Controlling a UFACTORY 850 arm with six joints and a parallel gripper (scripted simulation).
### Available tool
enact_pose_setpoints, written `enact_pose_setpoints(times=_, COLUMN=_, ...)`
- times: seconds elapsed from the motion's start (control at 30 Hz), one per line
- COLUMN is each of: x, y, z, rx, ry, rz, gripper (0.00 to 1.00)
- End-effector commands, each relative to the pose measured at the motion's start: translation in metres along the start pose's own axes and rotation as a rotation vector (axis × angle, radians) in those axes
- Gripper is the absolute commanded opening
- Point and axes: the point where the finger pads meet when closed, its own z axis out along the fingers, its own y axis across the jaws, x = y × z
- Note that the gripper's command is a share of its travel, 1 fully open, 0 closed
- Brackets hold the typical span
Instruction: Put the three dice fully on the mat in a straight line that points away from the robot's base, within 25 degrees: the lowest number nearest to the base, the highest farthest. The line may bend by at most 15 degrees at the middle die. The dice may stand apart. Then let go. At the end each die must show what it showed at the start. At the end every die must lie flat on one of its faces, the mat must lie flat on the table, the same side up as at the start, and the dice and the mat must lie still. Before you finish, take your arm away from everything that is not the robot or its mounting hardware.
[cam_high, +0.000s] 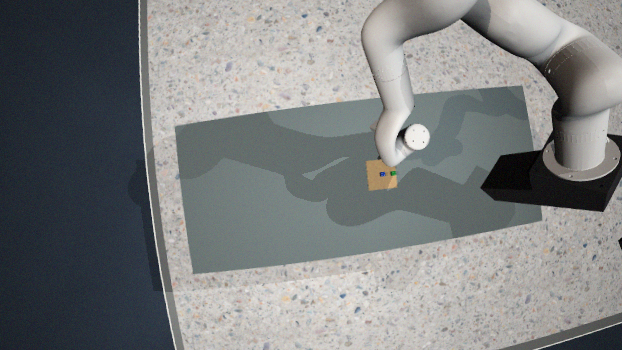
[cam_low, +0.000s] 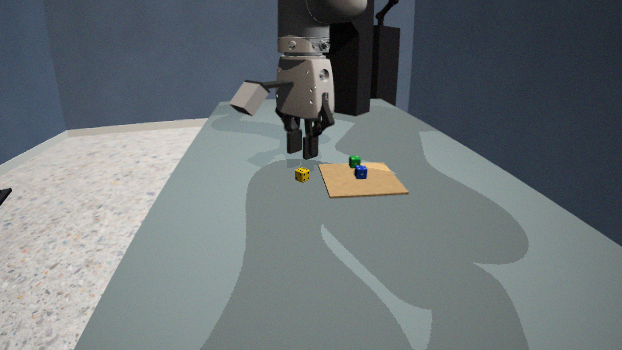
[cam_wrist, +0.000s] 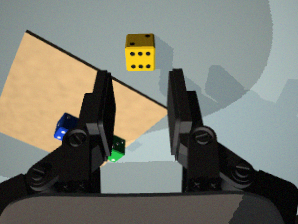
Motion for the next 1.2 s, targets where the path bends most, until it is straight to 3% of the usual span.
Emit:
enact_pose_setpoints(times=0.0, x=0.0, y=0.0, z=0.006, rx=0.001, ry=0.0, rz=0.0, gripper=0.36)
enact_pose_setpoints(times=0.53, x=0.0, y=0.0, z=0.02, rx=0.001, ry=0.0, rz=0.0, gripper=0.36)
enact_pose_setpoints(times=1.17, x=0.0, y=0.0, z=0.022, rx=0.001, ry=0.0, rz=0.0, gripper=0.36)
